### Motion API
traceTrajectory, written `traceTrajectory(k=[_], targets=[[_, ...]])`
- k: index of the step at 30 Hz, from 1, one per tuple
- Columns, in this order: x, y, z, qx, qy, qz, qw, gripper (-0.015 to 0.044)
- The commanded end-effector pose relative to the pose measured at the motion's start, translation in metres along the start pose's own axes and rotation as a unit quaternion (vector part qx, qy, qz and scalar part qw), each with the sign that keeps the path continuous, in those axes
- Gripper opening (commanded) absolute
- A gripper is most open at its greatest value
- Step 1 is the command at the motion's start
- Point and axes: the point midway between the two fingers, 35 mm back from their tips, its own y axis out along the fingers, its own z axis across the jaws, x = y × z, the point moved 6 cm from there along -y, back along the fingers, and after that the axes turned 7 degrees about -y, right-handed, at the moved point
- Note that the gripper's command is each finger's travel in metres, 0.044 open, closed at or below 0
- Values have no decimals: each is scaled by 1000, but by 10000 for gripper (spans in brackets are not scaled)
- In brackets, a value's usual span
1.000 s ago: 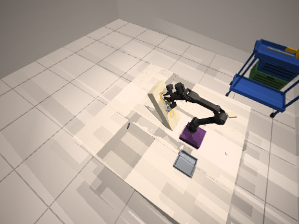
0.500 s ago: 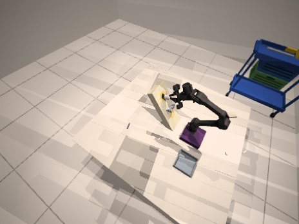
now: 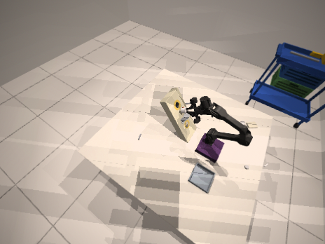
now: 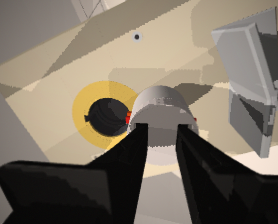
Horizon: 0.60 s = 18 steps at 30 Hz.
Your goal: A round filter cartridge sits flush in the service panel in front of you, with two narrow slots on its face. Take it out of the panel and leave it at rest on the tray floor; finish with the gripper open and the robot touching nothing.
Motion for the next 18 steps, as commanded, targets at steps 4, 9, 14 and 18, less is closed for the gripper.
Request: traceTrajectory(k=[4, 9, 14, 18], targets=[[5, 4, -22, 4, -3, 3, 1000, 0], [4, 3, -16, -1, 0, 0, 1000, 99], [4, 3, -16, -1, 0, 0, 1000, 99], [4, 3, -16, -1, 0, 0, 1000, 99]])
